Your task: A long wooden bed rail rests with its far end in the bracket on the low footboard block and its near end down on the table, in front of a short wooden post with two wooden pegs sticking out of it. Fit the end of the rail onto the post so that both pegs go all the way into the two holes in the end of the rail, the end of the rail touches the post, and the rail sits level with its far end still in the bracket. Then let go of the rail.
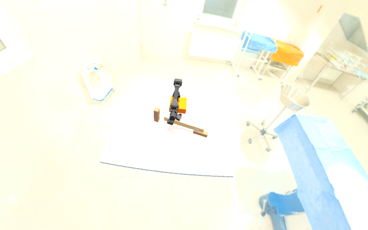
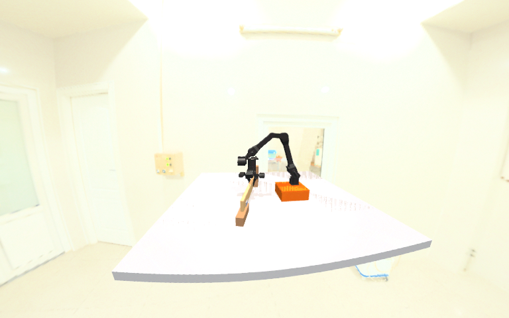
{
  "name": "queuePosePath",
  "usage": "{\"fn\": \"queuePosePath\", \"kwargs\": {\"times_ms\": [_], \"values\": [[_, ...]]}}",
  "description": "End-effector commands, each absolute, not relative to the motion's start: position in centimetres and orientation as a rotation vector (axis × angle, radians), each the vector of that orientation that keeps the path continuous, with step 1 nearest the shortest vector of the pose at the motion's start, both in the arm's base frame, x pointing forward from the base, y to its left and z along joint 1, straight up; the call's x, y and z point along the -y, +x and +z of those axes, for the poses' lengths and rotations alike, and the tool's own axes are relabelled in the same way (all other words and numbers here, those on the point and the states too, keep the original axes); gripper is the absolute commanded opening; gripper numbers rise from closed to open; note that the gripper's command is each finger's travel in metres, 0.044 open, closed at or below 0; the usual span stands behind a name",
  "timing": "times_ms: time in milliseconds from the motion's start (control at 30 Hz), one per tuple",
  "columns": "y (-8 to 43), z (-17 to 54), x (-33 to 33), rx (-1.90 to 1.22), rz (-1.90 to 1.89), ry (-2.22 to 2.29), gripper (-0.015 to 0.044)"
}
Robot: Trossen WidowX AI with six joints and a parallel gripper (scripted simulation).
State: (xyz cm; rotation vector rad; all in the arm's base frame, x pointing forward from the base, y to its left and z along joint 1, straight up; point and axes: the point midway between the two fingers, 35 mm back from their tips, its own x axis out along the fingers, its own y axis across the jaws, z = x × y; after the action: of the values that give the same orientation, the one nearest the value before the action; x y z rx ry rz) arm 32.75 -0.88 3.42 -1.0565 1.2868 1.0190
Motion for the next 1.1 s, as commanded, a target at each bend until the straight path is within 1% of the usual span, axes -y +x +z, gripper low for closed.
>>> {"fn": "queuePosePath", "kwargs": {"times_ms": [0, 1067], "values": [[32.65, 3.73, 0.8, -1.283, 1.015, -1.051, 0.0], [32.52, 3.61, 0.76, -1.283, 1.015, -1.051, 0.0]]}}
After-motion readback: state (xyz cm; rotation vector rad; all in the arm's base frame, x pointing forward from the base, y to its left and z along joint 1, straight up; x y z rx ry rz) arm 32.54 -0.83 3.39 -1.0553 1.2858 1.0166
